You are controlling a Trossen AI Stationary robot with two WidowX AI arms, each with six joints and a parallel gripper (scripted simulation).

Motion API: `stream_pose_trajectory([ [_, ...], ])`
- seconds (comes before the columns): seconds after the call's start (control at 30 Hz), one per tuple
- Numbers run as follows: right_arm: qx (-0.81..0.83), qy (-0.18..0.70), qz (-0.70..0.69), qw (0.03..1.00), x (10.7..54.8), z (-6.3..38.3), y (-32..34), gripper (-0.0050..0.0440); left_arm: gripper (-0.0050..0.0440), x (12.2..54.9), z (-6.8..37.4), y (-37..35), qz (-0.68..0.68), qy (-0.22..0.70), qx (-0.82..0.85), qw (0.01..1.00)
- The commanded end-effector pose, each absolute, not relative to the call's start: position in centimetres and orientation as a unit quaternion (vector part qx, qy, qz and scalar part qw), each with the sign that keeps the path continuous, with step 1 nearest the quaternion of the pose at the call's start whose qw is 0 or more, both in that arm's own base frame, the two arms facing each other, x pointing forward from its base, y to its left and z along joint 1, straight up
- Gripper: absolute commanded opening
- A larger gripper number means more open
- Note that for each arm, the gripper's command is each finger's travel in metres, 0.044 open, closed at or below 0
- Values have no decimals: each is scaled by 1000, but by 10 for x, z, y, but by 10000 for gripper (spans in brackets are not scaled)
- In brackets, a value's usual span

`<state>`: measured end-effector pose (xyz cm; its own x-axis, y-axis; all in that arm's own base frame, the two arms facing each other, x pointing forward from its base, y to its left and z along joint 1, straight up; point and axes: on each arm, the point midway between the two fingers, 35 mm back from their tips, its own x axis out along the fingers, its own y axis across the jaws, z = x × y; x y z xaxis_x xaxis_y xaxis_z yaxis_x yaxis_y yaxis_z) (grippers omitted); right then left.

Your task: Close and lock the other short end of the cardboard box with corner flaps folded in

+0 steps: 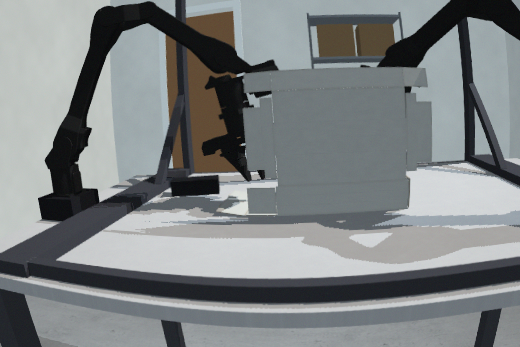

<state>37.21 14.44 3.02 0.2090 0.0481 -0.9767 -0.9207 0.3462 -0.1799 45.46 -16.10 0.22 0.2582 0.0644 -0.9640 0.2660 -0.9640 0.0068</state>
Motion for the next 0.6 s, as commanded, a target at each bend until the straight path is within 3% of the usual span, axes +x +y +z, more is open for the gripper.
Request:
stream_pose_trajectory([
  [0.0,-412,483,328,699,372,41,142,150,0,459,10,-162,-591,101,795,88],
  [0.57,-220,409,166,870,350,45,121,150,0,459,10,-162,-591,101,795,88],
])
